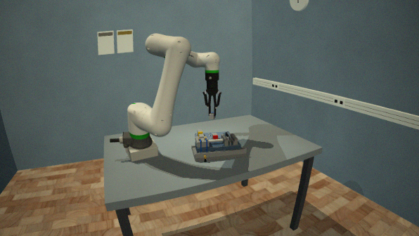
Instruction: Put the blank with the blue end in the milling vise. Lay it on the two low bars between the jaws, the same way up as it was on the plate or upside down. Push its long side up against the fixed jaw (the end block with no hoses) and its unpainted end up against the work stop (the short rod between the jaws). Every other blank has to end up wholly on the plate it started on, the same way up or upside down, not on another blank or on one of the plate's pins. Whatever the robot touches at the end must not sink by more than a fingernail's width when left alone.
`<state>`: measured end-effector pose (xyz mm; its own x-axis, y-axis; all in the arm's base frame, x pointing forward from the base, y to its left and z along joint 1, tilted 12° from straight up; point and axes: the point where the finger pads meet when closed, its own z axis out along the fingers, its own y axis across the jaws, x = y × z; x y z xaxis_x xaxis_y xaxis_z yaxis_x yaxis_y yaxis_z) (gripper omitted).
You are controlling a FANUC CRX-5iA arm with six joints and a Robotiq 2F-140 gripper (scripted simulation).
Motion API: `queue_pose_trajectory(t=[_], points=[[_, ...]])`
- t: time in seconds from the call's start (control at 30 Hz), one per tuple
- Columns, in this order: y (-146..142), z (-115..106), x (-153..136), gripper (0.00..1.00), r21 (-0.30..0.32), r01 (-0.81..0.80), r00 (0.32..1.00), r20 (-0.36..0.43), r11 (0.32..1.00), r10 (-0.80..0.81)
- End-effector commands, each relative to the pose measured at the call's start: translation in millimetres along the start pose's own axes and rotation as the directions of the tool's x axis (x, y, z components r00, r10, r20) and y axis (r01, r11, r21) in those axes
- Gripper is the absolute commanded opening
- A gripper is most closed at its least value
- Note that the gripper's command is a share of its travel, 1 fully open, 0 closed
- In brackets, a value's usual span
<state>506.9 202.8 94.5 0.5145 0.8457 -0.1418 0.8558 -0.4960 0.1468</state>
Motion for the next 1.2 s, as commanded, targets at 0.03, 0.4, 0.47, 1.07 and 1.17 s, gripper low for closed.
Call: queue_pose_trajectory(t=[0.03, 0.4, 0.47, 1.07, 1.17], points=[[0.4, -1.0, 0.4, 0.1, -0.001, -0.029, 1.0, -0.002, 1.0, 0.029], [0.3, -1.1, 0.4, 0.1, -0.002, -0.196, 0.981, -0.002, 0.981, 0.196], [0.3, -1.1, 0.4, 0.1, -0.002, -0.226, 0.974, -0.002, 0.974, 0.226], [0.3, -1.2, 0.4, 0.1, -0.001, -0.442, 0.897, -0.002, 0.897, 0.442], [0.4, -1.3, 0.5, 0.1, 0.0, -0.439, 0.898, -0.002, 0.898, 0.439]])
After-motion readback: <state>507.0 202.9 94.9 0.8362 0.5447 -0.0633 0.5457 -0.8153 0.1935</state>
